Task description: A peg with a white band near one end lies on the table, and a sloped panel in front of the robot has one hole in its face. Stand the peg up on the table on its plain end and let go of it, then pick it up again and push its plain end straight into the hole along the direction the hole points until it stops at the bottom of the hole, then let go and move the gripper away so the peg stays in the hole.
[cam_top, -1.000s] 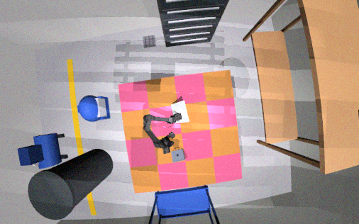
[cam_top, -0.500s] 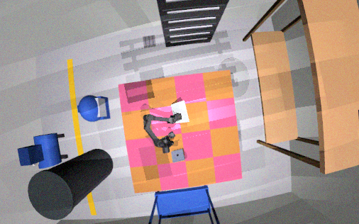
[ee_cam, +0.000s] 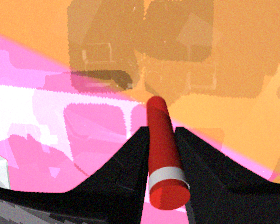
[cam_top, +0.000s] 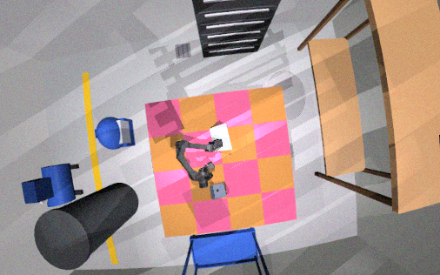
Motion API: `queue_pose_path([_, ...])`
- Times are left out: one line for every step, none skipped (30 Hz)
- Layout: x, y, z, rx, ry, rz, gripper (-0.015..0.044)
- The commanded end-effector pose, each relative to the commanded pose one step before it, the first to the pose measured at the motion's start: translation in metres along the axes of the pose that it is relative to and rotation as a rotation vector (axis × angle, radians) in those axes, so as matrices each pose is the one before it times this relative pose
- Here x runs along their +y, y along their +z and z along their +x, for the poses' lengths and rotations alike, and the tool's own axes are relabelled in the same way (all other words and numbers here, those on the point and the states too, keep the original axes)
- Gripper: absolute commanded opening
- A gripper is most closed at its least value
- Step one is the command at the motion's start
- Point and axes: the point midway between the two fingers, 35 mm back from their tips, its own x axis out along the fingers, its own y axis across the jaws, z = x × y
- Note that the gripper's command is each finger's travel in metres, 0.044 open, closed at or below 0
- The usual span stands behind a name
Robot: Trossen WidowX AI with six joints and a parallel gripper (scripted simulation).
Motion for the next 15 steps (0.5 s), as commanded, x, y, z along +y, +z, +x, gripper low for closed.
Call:
queue_pose_path([0.00008, 0.00069, -0.00278, -0.00091, 0.00123, -0.0002, 0.0])
queue_pose_path([0.0001, 0.00035, -0.00195, -0.00081, 0.00075, -0.0016, 0.0])
queue_pose_path([0.00014, 0.00041, -0.00247, -0.001, 0.00088, -0.002, 0.0])
queue_pose_path([0.00018, 0.00042, -0.00281, -0.0011, 0.00092, -0.0022, 0.0])
queue_pose_path([0.0002, 0.0004, -0.00298, -0.00109, 0.00087, -0.0024, 0.0])
queue_pose_path([0.0002, 0.00037, -0.00302, -0.00103, 0.00078, -0.0024, 0.0])
queue_pose_path([0.00019, 0.00033, -0.00304, -0.00094, 0.00068, -0.0024, 0.0])
queue_pose_path([0.00018, 0.00031, -0.00304, -0.00079, 0.00057, -0.0024, 0.0])
queue_pose_path([0.00017, 0.00028, -0.00304, -0.00065, 0.00047, -0.0024, 0.0])
queue_pose_path([0.00015, 0.00026, -0.00304, -0.00051, 0.00036, -0.0024, 0.0])
queue_pose_path([0.00014, 0.00023, -0.00305, -0.00038, 0.00025, -0.0024, 0.0])
queue_pose_path([0.00014, 0.00021, -0.00305, -0.00027, 0.00013, -0.0024, 0.0])
queue_pose_path([0.00013, 0.00019, -0.00306, -0.00016, 0.00001, -0.0024, 0.0])
queue_pose_path([0.00013, 0.00016, -0.00306, -0.00006, -0.00011, -0.0024, 0.0])
queue_pose_path([0.00012, 0.00013, -0.00307, 0.00003, -0.00024, -0.0024, 0.0])
